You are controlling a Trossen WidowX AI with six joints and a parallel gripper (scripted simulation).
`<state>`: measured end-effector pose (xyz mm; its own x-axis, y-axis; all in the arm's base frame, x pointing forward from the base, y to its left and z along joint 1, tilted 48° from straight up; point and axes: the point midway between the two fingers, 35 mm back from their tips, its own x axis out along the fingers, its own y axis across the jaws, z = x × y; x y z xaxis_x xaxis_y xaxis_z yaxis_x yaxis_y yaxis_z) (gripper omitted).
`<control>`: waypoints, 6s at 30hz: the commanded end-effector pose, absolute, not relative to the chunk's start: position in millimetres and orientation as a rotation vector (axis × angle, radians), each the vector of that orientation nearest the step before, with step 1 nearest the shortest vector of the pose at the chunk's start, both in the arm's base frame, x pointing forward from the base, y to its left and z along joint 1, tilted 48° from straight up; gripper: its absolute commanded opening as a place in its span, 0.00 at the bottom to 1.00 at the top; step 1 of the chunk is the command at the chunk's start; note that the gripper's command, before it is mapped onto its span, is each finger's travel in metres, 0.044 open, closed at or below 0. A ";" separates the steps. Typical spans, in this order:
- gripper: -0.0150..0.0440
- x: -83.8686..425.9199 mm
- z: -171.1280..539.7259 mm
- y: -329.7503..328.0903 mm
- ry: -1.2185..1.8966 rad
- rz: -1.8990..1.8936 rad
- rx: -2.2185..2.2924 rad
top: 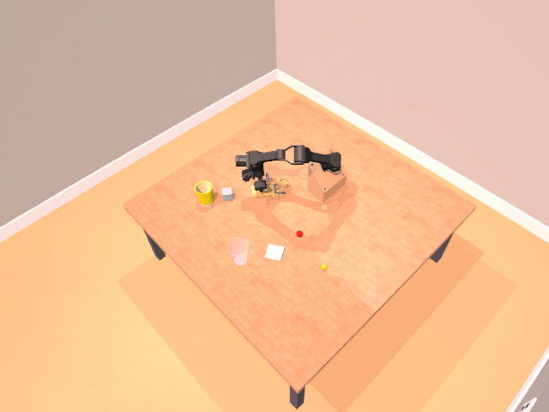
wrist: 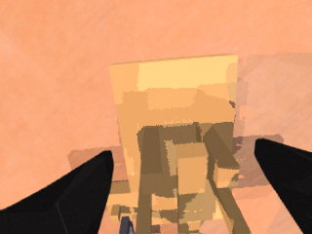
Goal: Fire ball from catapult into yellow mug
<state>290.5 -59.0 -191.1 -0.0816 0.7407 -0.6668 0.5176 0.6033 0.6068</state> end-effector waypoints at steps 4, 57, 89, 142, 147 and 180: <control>1.00 297.3 -135.6 -123.7 1.714 0.244 1.027; 0.76 319.8 63.3 178.1 1.484 0.728 0.595; 0.63 318.0 36.9 208.1 1.484 0.729 0.597; 0.25 319.6 21.1 32.9 1.652 0.558 0.653; 0.25 305.4 -6.9 10.2 1.710 0.521 0.689; 0.25 188.2 -120.3 -46.9 2.020 0.442 1.042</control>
<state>191.1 -51.7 -114.8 -0.3353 0.7965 -0.5032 0.5172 0.6021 0.6083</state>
